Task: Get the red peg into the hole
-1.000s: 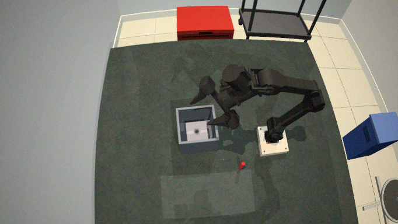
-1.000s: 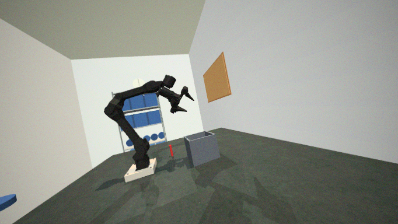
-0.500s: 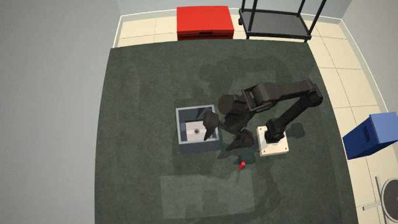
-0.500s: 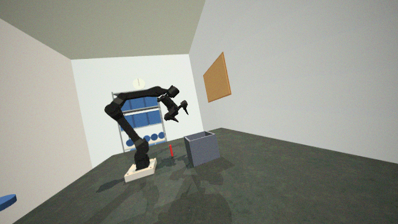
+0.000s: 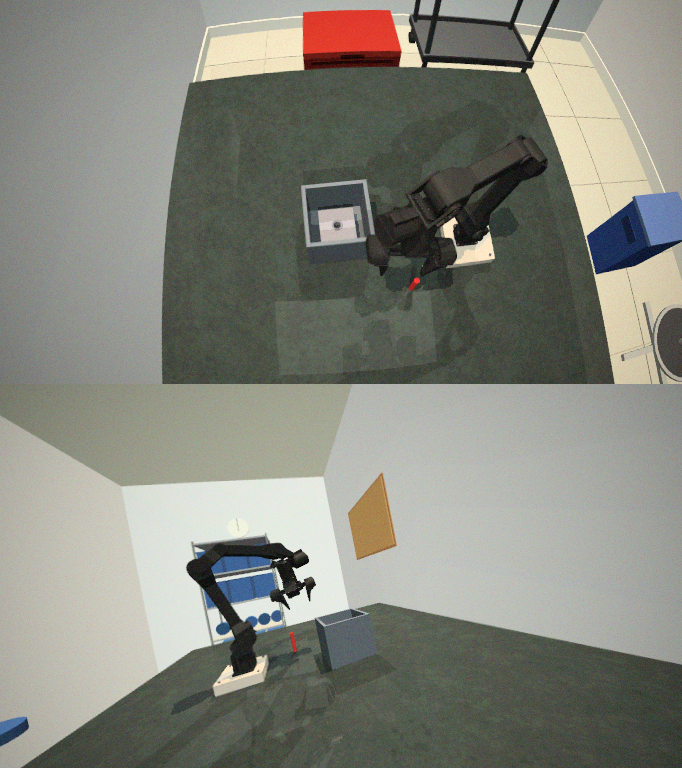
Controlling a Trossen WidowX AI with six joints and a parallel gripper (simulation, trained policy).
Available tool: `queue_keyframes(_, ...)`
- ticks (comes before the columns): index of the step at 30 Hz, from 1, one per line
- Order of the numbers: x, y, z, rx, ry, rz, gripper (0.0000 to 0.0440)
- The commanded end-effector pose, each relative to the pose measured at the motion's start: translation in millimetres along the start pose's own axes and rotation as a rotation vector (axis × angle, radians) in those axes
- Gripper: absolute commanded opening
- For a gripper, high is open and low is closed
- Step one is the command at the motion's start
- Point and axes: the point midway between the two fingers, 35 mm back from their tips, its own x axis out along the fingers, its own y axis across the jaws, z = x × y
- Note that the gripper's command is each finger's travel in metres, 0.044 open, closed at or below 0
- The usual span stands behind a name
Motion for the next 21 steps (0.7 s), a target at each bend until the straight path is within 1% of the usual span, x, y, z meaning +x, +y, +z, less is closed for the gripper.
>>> queue_keyframes(1,10.1,-13.5,0.8,-0.029,-0.017,-0.066,0.0440)
queue_keyframes(11,35.9,-45.6,9.2,-0.116,-0.082,-0.226,0.0440)
queue_keyframes(21,63.5,-66.9,24.8,-0.162,-0.122,-0.327,0.0440)
